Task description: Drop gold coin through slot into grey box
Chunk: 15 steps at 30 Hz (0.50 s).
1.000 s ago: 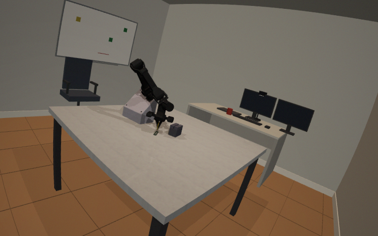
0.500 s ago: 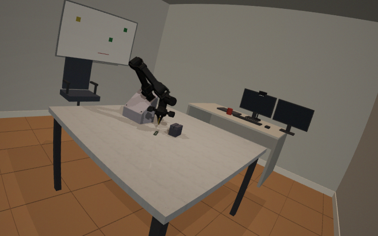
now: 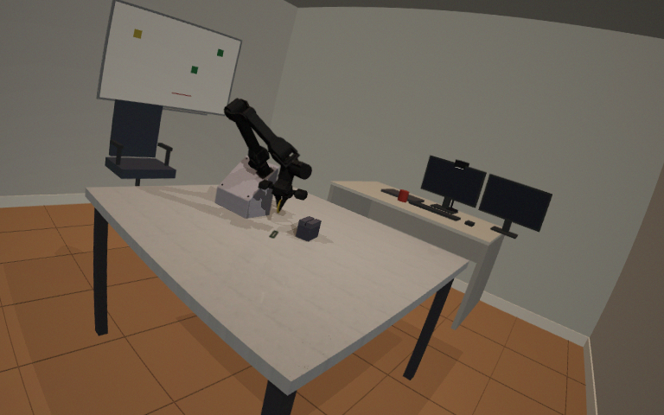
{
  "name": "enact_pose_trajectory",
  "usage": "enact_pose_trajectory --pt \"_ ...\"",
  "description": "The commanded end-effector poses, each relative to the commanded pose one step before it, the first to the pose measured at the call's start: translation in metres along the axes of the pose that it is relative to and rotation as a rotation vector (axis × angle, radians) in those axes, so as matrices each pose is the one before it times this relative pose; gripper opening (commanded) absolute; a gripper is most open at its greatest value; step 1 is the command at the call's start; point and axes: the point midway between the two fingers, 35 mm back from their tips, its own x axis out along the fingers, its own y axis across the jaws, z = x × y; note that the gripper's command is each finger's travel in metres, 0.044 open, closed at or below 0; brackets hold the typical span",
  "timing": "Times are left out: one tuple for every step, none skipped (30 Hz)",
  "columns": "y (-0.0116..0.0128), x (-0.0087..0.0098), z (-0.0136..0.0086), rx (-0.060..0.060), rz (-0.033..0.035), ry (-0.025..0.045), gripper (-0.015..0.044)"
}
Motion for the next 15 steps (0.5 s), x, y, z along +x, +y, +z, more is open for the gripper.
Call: enact_pose_trajectory --pt "-0.00219 -0.00174 0.00404 0.1046 0.00150 -0.00492 0.0000" --pt "-0.00039 -0.00010 0.00077 0.0327 -0.00001 -0.00005 0.0000" --pt "-0.00037 -0.00010 0.00078 0.0327 -0.00001 -0.00005 0.0000" --pt "-0.00034 -0.00010 0.00078 0.0325 -0.00001 -0.00006 0.0000" --pt "-0.00024 -0.00020 0.00073 0.0257 0.00000 -0.00004 0.0000" --pt "-0.00013 -0.00012 0.00044 0.0155 0.00000 -0.00002 0.0000" --pt "-0.00004 -0.00004 0.00015 0.0052 0.00000 -0.00001 0.0000" --pt "0.00000 0.00000 0.00000 0.0000 0.00000 0.00000 0.0000" --pt "0.00000 0.00000 0.00000 0.0000 0.00000 0.00000 0.0000" --pt "0.00000 0.00000 0.00000 0.0000 0.00000 0.00000 0.0000" --pt "0.00032 -0.00001 -0.00021 0.0000 0.00006 0.00016 0.0000" --pt "0.00097 -0.00003 -0.00063 0.0000 0.00018 0.00047 0.0000" --pt "0.00161 -0.00005 -0.00107 0.0001 0.00028 0.00078 0.0000" --pt "0.00195 -0.00006 -0.00132 0.0001 0.00033 0.00092 0.0000" --pt "0.00194 -0.00006 -0.00134 0.0001 0.00032 0.00089 0.0000"
